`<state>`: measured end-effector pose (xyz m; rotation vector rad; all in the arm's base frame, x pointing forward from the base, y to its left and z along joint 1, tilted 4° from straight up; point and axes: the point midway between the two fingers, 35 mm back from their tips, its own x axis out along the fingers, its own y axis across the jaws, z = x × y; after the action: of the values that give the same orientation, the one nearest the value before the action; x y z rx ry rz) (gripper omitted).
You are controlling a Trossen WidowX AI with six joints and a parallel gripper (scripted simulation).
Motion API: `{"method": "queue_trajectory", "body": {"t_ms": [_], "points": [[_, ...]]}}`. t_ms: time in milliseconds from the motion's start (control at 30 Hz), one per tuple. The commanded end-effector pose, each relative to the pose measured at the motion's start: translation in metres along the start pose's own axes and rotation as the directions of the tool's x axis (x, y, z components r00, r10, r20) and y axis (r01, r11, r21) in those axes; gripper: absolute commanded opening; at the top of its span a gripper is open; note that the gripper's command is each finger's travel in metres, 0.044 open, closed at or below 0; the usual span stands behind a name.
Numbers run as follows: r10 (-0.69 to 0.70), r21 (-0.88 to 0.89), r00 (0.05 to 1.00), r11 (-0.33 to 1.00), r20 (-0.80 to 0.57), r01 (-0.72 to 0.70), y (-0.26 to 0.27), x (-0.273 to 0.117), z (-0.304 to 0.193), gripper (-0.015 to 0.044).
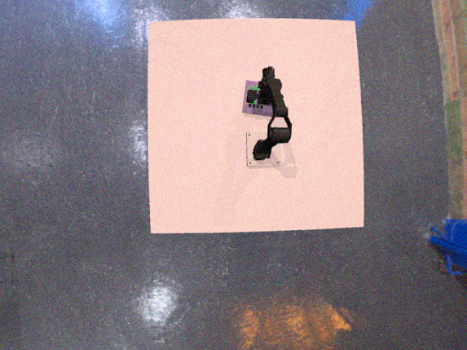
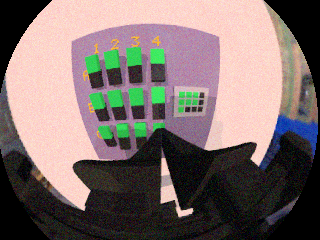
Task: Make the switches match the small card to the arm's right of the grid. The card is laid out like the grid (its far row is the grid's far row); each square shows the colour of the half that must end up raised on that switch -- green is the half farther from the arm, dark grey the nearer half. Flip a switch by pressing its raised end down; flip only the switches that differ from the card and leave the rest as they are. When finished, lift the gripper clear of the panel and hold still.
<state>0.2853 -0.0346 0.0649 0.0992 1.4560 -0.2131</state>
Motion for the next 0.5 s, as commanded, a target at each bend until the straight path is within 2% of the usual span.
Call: {"method": "queue_trajectory", "body": {"t_ms": [0,467], "points": [[0.003,-0.003,1.0,1.0,-0.003,-0.003,0.0006,0.0014,-0.0002,0.0],[0.003,-0.003,1.0,1.0,-0.003,-0.003,0.0006,0.0032,-0.0002,0.0]]}}
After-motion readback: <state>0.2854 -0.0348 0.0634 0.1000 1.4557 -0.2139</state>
